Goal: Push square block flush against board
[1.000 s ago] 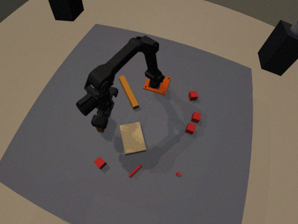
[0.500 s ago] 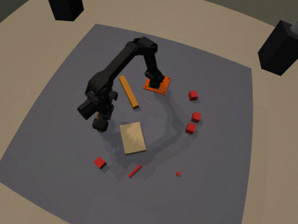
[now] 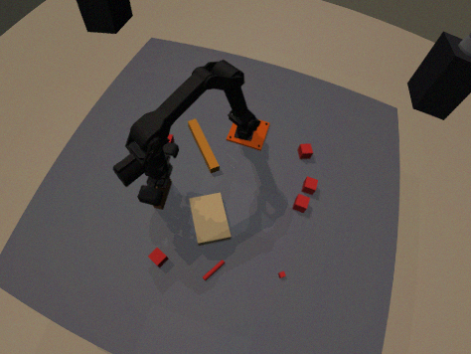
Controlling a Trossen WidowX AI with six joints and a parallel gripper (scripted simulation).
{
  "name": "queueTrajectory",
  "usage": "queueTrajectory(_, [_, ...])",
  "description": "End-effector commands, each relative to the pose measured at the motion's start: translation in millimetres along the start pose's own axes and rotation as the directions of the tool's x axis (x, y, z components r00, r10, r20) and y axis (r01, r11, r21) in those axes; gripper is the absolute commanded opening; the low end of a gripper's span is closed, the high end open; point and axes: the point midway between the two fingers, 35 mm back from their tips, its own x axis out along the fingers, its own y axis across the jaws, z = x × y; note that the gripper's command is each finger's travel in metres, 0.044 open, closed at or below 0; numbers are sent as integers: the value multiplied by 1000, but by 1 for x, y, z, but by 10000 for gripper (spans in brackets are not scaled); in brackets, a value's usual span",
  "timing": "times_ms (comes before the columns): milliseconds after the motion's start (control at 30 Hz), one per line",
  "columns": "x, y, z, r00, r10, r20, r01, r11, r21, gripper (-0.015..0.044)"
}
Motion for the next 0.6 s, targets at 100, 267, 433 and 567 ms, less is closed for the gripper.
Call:
queueTrajectory(100, [0, 1, 13, 1000, 0, -2, 0, 1000, -2, 0])
queueTrajectory(267, [0, 0, 21, 1000, 0, -1, 0, 1000, -2, 0])
queueTrajectory(433, [0, 0, 30, 1000, 0, 0, 0, 1000, -2, 0])
queueTrajectory(567, [1, -1, 36, 1000, 0, 0, 0, 1000, -2, 0])
